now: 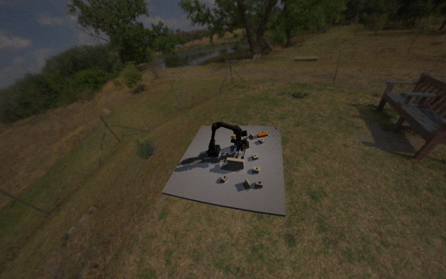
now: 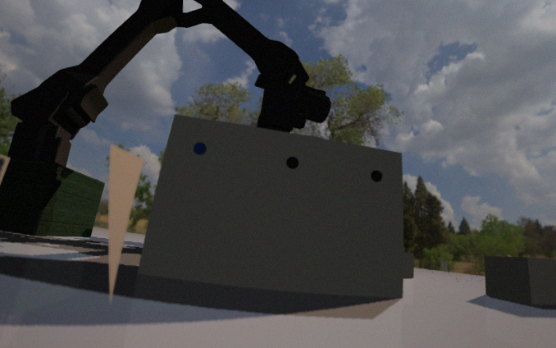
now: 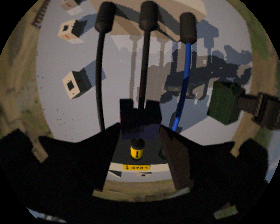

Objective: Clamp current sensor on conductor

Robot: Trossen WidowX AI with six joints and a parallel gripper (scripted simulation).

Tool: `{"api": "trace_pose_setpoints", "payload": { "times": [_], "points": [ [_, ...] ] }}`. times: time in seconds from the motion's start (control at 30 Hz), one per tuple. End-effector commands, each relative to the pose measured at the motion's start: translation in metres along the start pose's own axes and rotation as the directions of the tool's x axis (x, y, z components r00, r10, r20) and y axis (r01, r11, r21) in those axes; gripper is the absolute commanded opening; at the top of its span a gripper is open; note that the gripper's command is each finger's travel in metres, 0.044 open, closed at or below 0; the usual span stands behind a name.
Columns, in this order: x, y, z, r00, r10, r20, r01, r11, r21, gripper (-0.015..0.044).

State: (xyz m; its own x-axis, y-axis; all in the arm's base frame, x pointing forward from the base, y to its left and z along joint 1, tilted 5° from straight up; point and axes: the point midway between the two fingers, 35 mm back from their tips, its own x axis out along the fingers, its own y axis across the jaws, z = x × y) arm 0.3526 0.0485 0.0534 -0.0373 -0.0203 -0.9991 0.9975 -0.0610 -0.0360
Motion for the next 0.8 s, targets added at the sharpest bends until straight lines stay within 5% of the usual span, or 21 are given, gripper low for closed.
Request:
{"api": "trace_pose_setpoints", "payload": {
  "times": [0.0, 0.63, 0.77],
  "points": [
    [-0.0007, 0.0002, 0.0000, 1.000, 0.001, 0.000, -0.001, 1.000, 0.000, 0.0000],
    [-0.0007, 0.0002, 0.0000, 1.000, 0.001, 0.000, -0.001, 1.000, 0.000, 0.0000],
    [-0.0007, 0.0002, 0.0000, 1.000, 0.001, 0.000, -0.001, 1.000, 0.000, 0.0105]
  ]
}}
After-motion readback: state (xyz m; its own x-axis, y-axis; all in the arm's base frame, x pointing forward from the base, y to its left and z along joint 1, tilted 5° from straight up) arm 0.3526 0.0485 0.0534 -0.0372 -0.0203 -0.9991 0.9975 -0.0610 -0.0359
